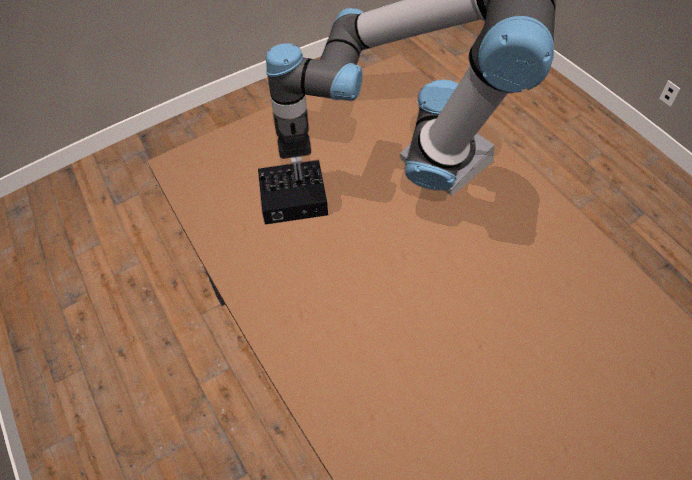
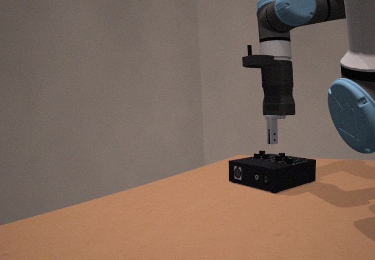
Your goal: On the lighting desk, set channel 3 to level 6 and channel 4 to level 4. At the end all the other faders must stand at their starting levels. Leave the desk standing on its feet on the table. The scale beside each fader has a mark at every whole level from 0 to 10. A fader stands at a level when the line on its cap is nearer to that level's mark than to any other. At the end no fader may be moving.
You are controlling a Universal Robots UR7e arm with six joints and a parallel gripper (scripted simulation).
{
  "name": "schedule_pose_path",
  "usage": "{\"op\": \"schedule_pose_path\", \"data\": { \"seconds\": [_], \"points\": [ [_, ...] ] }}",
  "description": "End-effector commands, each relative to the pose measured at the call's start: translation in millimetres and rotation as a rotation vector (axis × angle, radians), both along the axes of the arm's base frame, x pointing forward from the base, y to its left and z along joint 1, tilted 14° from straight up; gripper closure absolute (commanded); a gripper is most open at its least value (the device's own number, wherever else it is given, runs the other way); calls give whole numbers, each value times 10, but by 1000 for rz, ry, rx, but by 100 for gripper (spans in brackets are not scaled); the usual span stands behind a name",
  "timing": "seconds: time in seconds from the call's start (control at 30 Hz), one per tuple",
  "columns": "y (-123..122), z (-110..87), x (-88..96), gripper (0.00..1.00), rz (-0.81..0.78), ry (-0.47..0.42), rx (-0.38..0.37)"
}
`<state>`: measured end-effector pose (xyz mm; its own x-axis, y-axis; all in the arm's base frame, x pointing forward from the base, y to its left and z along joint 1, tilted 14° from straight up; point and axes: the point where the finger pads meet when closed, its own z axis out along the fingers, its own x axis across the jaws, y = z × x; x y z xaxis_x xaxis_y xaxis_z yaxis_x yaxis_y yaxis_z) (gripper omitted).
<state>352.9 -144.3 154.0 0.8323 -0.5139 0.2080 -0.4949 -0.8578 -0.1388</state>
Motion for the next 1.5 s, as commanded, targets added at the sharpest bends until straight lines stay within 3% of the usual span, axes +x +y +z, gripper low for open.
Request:
{"op": "schedule_pose_path", "data": {
  "seconds": [0.0,1.47],
  "points": [
    [11,-5,-1,100,1,0,0],
    [15,-102,28,100,1,1,-1]
  ]
}}
